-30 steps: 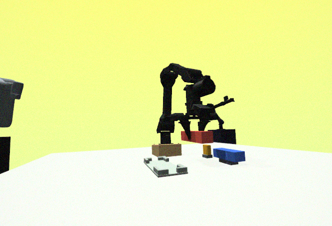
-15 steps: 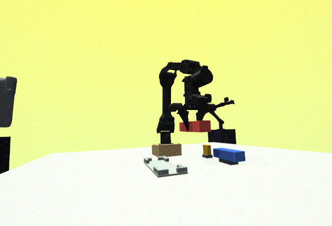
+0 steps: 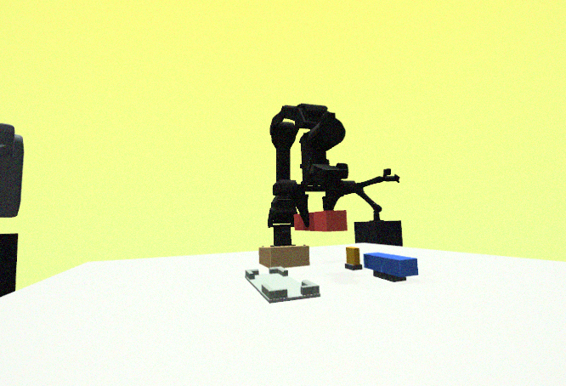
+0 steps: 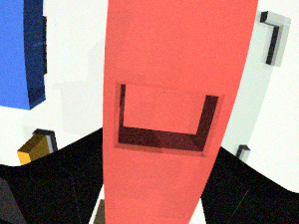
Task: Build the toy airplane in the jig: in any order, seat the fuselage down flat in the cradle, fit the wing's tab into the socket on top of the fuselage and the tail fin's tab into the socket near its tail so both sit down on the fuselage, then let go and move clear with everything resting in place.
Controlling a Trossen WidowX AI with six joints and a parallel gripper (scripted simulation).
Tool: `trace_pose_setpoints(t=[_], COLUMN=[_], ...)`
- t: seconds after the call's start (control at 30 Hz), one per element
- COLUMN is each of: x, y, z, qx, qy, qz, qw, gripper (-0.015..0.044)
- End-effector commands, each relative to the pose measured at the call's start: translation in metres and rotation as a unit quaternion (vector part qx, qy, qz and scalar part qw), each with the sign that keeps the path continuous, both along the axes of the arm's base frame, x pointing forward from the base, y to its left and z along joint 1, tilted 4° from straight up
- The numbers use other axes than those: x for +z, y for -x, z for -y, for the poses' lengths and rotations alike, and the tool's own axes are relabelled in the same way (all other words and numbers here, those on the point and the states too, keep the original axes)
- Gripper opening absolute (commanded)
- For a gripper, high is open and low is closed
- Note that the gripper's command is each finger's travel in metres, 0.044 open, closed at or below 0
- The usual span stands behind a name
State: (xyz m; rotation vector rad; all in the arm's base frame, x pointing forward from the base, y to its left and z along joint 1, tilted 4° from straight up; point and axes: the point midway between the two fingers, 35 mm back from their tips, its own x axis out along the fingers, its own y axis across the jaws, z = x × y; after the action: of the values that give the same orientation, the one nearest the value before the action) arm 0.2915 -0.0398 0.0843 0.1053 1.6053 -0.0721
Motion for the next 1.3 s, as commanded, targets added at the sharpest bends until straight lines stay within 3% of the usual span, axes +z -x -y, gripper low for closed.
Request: trace_pose_setpoints(t=[0.0, 1.17, 1.27], x=[-0.007, -0.052, -0.052], y=[0.000, 0.014, 0.014], z=[0.011, 0.106, 0.106], qx=[0.002, 0.007, 0.007], qy=[0.003, 0.006, 0.006], qz=[-0.005, -0.006, -0.006], qw=[1.000, 1.000, 1.000], gripper=[0.0000, 0.0000, 0.0079])
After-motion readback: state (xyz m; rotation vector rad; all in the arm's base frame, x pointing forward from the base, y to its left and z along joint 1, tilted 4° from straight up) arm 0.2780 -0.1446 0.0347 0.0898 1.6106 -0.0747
